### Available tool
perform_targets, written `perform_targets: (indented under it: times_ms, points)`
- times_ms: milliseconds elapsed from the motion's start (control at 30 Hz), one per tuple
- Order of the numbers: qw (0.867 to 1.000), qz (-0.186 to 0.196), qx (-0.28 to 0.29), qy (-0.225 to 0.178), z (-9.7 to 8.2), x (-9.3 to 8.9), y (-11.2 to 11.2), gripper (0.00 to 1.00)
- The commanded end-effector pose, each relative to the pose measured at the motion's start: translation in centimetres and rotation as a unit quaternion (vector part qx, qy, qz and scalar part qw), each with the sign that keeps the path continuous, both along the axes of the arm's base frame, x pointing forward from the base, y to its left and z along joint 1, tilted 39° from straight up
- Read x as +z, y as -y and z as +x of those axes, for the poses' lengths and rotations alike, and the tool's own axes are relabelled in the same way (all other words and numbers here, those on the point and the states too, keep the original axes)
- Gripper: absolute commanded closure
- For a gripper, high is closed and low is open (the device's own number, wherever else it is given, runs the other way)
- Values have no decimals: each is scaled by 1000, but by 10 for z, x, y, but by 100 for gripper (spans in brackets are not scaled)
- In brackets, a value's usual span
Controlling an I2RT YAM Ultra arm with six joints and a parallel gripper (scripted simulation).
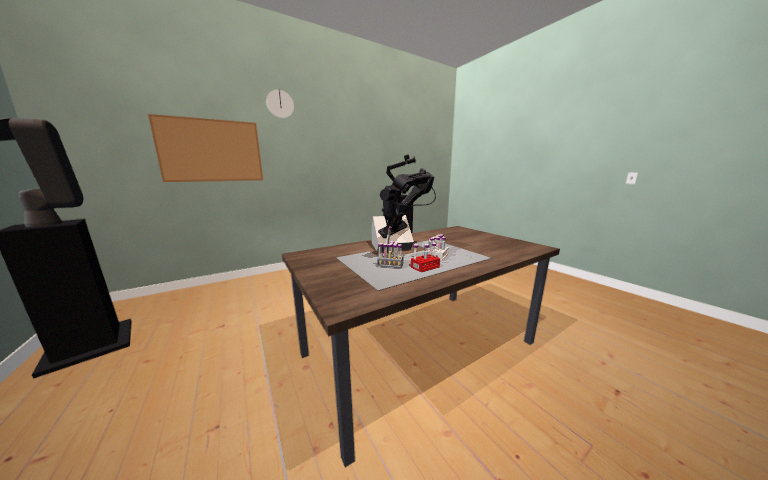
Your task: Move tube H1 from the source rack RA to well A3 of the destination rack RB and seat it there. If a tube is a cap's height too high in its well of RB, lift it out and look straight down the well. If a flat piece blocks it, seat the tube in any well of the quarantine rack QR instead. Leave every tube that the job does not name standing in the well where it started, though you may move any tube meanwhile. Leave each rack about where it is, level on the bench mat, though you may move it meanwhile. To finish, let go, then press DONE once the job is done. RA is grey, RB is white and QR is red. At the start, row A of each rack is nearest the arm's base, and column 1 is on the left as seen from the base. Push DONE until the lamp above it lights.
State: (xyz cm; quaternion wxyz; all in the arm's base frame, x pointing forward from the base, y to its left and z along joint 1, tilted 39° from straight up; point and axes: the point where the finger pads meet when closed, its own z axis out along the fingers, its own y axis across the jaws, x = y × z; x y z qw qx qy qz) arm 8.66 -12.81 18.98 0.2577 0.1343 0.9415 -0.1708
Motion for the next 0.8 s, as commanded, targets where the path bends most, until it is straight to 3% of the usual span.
perform_targets:
  times_ms: [0,367,767]
  points:
    - [995,10,97,39,1,1,1,100]
    - [995,9,96,39,-25,-8,25,100]
    - [994,1,101,36,-17,0,38,100]
